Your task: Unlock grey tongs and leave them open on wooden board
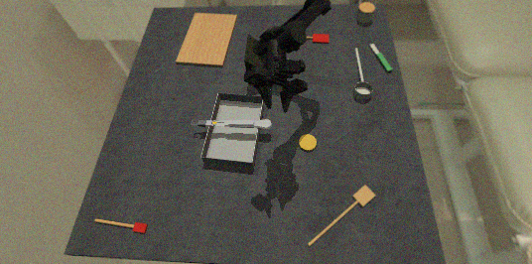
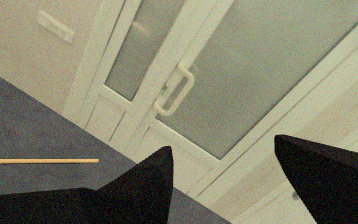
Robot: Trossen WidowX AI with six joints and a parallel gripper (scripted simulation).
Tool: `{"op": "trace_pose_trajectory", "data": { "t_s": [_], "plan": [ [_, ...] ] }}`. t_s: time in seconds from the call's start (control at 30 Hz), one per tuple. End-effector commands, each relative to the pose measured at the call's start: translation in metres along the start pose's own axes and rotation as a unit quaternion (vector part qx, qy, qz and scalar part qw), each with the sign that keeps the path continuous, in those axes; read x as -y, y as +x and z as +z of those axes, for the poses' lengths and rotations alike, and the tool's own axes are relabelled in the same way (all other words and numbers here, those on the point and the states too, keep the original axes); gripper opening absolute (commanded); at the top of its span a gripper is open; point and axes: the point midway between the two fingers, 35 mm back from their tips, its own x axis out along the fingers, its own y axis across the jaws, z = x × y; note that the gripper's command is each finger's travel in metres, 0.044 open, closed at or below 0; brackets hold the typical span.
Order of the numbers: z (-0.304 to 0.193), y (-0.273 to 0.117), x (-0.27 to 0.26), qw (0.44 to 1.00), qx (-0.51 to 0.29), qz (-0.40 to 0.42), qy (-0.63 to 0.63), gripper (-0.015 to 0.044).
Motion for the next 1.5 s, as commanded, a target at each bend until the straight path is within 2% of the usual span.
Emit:
{"op": "trace_pose_trajectory", "data": {
  "t_s": [0.0, 0.13, 0.3, 0.5, 0.67, 0.7, 1.47],
  "plan": [
    [-0.073, 0.007, 0.016, 0.982, -0.076, -0.010, 0.174, 0.0260],
    [-0.145, 0.004, 0.025, 0.923, -0.146, -0.038, 0.355, 0.0260],
    [-0.231, -0.013, 0.025, 0.793, -0.218, -0.095, 0.560, 0.0260],
    [-0.323, -0.048, 0.006, 0.564, -0.276, -0.187, 0.756, 0.0260],
    [-0.385, -0.085, -0.022, 0.333, -0.295, -0.270, 0.854, 0.0260],
    [-0.391, -0.090, -0.026, 0.305, -0.295, -0.280, 0.861, 0.0260],
    [-0.392, -0.088, -0.034, 0.296, -0.296, -0.283, 0.863, 0.0260]
  ]
}}
